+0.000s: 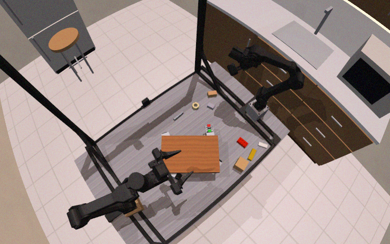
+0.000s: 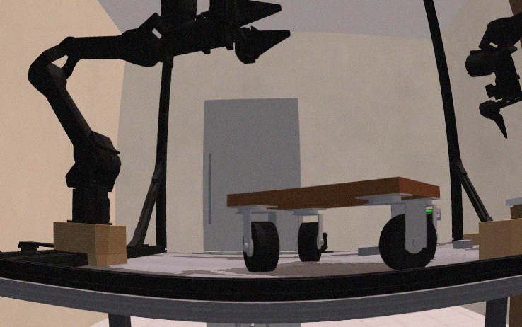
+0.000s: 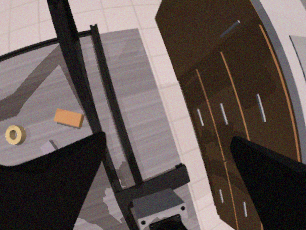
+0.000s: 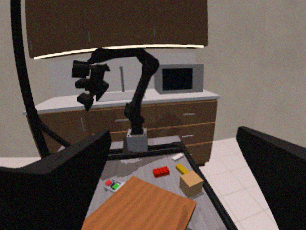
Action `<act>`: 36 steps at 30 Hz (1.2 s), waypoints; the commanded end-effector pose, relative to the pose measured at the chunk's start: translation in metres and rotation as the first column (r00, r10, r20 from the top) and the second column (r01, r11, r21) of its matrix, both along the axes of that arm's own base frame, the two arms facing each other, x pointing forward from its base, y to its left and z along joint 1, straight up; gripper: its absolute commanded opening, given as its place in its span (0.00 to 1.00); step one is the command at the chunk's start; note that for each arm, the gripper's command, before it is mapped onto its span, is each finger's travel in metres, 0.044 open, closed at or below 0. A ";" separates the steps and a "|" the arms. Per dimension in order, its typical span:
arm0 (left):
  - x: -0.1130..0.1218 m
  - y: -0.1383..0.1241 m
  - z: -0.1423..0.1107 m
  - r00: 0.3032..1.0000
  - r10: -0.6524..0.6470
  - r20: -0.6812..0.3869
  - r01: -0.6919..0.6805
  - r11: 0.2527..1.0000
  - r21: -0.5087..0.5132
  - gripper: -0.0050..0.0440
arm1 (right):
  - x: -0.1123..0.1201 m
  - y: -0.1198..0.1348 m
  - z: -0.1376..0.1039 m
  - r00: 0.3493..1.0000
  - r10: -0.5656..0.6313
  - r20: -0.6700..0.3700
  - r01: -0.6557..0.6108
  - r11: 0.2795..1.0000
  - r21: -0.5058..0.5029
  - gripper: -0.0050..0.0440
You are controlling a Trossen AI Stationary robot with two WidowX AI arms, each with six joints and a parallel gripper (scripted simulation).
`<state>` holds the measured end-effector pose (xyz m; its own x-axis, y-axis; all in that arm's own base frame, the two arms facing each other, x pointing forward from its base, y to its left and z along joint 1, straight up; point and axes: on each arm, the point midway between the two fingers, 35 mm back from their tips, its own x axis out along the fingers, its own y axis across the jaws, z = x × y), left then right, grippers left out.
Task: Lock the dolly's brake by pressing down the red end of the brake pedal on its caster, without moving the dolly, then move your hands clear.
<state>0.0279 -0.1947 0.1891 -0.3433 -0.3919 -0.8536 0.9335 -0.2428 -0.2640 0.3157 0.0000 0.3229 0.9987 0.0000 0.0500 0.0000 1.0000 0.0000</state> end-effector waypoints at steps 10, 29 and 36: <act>0.000 0.000 0.000 1.000 0.000 0.000 0.000 1.000 0.000 1.00 | 0.000 0.000 0.000 1.000 0.000 0.000 0.000 1.000 0.000 1.00; 0.102 -0.003 -0.030 0.680 0.733 -0.007 -0.697 0.649 0.306 0.41 | -0.040 -0.050 0.027 1.000 -0.001 -0.013 0.001 1.000 -0.025 1.00; 0.155 0.008 -0.047 0.310 0.949 0.060 -0.872 0.259 0.414 0.17 | -0.070 -0.067 0.036 1.000 -0.001 -0.025 0.001 1.000 -0.025 1.00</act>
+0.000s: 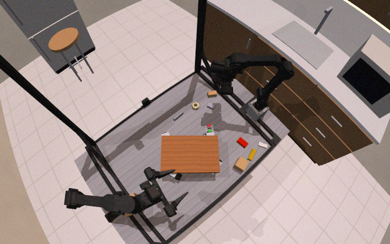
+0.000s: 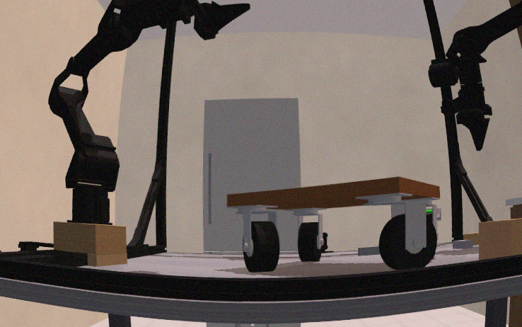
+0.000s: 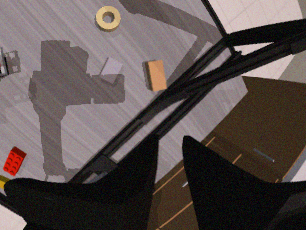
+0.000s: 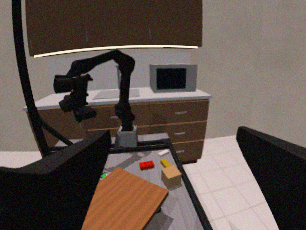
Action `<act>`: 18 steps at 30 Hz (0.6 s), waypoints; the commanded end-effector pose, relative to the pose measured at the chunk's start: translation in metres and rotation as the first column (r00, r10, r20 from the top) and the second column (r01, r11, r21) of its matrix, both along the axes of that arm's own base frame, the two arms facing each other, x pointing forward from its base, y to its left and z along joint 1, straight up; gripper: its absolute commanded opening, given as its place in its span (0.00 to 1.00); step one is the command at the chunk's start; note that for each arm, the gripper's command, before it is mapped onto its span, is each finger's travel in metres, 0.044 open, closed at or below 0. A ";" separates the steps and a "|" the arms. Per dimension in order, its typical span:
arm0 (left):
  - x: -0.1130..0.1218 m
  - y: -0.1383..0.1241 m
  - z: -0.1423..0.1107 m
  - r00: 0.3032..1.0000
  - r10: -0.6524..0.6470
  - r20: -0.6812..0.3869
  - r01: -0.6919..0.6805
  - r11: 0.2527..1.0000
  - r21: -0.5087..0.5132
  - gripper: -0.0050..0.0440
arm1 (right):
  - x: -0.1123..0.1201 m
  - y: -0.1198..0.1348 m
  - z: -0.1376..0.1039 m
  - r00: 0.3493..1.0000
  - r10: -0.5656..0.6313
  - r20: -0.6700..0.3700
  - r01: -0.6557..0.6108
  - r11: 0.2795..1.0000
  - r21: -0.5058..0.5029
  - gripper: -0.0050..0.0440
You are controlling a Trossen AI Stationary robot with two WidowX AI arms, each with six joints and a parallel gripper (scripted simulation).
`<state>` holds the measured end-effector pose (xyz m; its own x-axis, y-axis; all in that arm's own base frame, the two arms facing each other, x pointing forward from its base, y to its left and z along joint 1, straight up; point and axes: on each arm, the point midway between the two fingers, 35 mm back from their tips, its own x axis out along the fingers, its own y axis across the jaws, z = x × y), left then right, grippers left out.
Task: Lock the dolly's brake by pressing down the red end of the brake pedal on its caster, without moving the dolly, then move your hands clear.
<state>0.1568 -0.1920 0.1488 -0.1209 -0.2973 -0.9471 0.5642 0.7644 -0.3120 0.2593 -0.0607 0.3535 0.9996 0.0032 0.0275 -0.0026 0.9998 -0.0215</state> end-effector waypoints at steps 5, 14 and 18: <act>0.078 0.027 -0.028 0.804 0.594 -0.025 -0.583 0.796 0.164 0.10 | -0.046 -0.011 0.014 1.000 -0.003 -0.014 0.003 1.000 0.000 1.00; 0.145 0.079 -0.065 0.261 0.964 0.052 -0.930 0.236 0.280 0.10 | -0.087 0.004 0.024 1.000 -0.003 -0.025 0.003 1.000 0.013 1.00; 0.164 0.102 -0.079 0.028 0.995 0.095 -0.955 -0.001 0.295 0.10 | -0.097 0.014 0.026 1.000 -0.003 -0.027 0.003 1.000 0.018 1.00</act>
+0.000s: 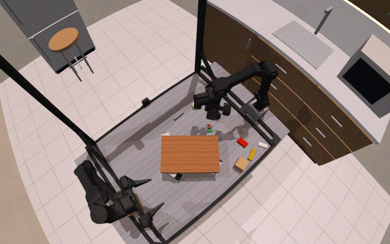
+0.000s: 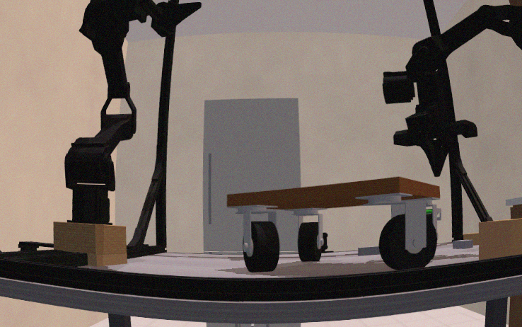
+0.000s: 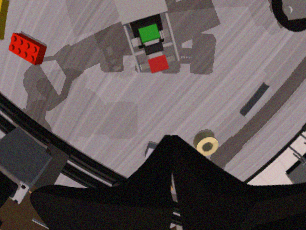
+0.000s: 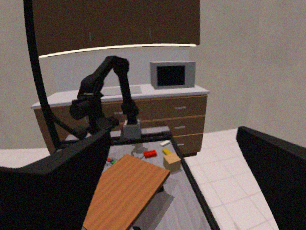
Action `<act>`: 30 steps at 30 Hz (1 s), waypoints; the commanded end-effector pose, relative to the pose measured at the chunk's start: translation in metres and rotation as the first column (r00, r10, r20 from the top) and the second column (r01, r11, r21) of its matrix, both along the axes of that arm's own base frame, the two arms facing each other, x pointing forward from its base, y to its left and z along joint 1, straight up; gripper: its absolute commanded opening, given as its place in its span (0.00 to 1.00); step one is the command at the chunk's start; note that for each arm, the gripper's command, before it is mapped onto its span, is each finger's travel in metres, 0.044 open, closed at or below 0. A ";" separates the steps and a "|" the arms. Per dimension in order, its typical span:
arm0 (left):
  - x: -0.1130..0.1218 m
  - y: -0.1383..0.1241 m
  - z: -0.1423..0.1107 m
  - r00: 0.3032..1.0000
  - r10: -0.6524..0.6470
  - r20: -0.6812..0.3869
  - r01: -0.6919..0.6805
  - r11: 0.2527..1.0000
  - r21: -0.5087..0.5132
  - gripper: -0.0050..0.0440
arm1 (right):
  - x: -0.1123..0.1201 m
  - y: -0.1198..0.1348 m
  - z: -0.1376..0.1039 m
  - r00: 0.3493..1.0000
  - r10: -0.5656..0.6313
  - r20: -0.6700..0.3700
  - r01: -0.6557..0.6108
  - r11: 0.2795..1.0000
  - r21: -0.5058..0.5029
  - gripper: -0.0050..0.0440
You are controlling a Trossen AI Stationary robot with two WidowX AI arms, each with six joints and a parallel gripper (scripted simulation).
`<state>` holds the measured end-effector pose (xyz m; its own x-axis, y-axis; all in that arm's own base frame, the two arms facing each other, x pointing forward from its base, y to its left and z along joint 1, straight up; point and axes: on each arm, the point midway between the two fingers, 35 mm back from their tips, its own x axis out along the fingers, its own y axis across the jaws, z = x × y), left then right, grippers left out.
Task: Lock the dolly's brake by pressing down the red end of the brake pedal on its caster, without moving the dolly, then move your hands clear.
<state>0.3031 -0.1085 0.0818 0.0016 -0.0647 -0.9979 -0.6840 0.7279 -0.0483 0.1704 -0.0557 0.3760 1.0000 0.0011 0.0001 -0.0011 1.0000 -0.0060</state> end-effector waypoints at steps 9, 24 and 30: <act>0.028 0.034 -0.021 0.949 0.315 -0.002 -0.315 0.947 0.065 0.10 | -0.013 0.016 0.005 1.000 -0.001 0.000 0.001 1.000 0.006 1.00; 0.028 0.034 -0.021 0.949 0.315 -0.002 -0.315 0.947 0.065 0.10 | -0.013 0.016 0.005 1.000 -0.001 0.000 0.001 1.000 0.006 1.00; 0.028 0.034 -0.021 0.949 0.315 -0.002 -0.315 0.947 0.065 0.10 | -0.013 0.016 0.005 1.000 -0.001 0.000 0.001 1.000 0.006 1.00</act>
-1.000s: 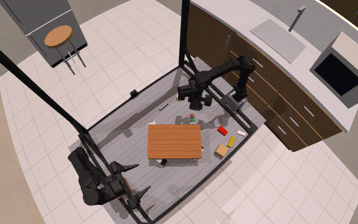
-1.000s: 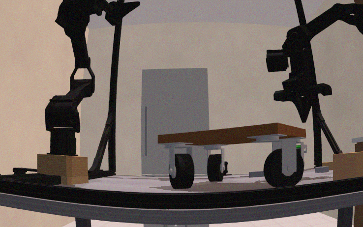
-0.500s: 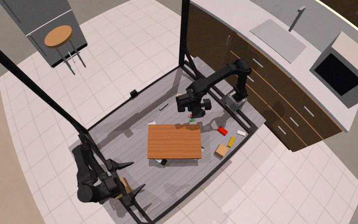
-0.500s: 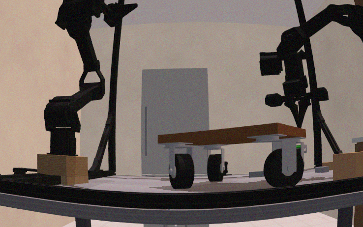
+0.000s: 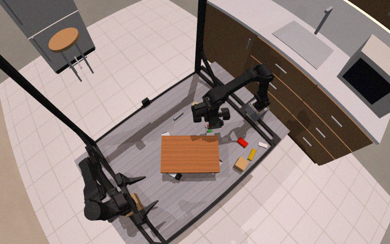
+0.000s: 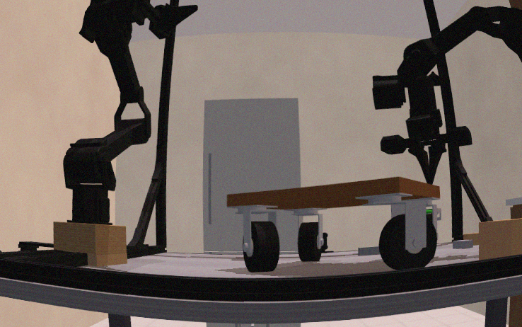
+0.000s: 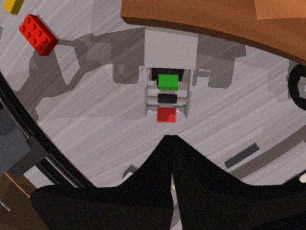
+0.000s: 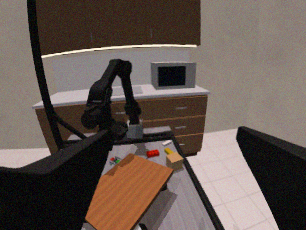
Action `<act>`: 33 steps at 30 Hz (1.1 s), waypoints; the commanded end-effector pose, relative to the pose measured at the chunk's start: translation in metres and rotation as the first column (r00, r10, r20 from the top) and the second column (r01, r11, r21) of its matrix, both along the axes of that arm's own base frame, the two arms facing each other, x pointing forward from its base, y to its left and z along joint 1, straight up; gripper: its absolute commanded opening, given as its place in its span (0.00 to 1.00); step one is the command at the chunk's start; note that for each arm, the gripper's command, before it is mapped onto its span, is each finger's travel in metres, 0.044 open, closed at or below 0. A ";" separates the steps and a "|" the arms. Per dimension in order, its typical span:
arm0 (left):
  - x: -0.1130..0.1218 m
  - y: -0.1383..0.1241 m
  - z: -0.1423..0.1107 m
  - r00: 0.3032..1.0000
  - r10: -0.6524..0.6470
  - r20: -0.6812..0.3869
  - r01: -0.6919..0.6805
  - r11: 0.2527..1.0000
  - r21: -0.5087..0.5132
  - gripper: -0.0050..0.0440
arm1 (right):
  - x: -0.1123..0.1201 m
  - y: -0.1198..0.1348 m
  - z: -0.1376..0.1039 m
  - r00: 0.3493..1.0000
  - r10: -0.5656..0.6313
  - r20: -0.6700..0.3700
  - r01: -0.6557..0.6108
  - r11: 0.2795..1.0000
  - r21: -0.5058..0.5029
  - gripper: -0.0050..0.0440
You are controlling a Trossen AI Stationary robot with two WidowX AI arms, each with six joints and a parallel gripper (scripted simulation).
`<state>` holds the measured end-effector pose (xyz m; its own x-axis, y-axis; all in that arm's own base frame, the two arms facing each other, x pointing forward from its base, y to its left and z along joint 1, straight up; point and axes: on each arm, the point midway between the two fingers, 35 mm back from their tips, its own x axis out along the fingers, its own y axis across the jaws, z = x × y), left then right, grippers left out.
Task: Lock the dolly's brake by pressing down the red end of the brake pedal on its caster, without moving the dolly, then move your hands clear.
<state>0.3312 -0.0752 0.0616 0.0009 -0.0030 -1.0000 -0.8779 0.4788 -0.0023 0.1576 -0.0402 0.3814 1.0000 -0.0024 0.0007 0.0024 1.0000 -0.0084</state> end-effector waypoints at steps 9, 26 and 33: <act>0.001 0.000 -0.013 1.000 0.003 -0.001 -0.003 1.000 0.003 0.10 | 0.000 0.000 -0.001 1.000 0.002 -0.001 -0.002 1.000 0.008 1.00; 0.000 0.000 -0.031 1.000 0.003 -0.001 -0.003 1.000 0.003 0.10 | 0.000 0.000 -0.001 1.000 0.002 -0.001 -0.002 1.000 0.008 1.00; 0.000 0.000 -0.033 1.000 0.003 -0.001 -0.003 1.000 0.003 0.10 | 0.000 0.000 -0.001 1.000 0.002 -0.001 -0.002 1.000 0.008 1.00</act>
